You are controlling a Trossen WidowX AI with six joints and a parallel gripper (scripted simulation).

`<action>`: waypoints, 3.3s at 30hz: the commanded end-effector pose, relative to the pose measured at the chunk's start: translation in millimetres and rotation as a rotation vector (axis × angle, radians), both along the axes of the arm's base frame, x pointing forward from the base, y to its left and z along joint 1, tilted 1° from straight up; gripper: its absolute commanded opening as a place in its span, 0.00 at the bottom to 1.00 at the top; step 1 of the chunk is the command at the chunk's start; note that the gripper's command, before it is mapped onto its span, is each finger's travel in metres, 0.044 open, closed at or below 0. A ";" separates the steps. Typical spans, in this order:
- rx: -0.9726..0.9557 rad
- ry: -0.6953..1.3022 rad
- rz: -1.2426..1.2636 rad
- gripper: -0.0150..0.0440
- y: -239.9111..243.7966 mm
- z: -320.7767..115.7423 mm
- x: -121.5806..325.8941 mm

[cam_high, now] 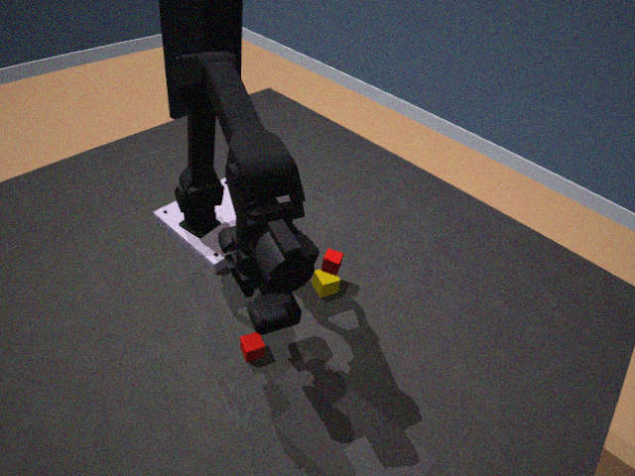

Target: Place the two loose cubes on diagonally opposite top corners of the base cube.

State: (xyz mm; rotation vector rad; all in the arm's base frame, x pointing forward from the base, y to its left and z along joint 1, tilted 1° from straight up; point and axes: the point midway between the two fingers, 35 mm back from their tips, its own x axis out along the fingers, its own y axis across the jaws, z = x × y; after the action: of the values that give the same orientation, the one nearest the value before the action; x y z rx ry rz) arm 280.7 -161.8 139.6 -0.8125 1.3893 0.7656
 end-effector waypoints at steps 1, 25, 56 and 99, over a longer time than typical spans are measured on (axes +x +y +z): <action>0.001 0.007 0.009 0.70 -0.9 -16.8 0.2; 0.001 0.008 0.009 0.70 -0.9 -87.1 1.5; 0.001 0.007 0.009 0.43 -2.3 -87.7 4.0; 0.016 0.006 -0.293 0.43 28.7 1.2 9.0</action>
State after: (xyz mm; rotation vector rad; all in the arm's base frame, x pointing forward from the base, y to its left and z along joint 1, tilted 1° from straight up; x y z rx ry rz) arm 288.6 -138.7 141.7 -0.6234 1.4489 0.5959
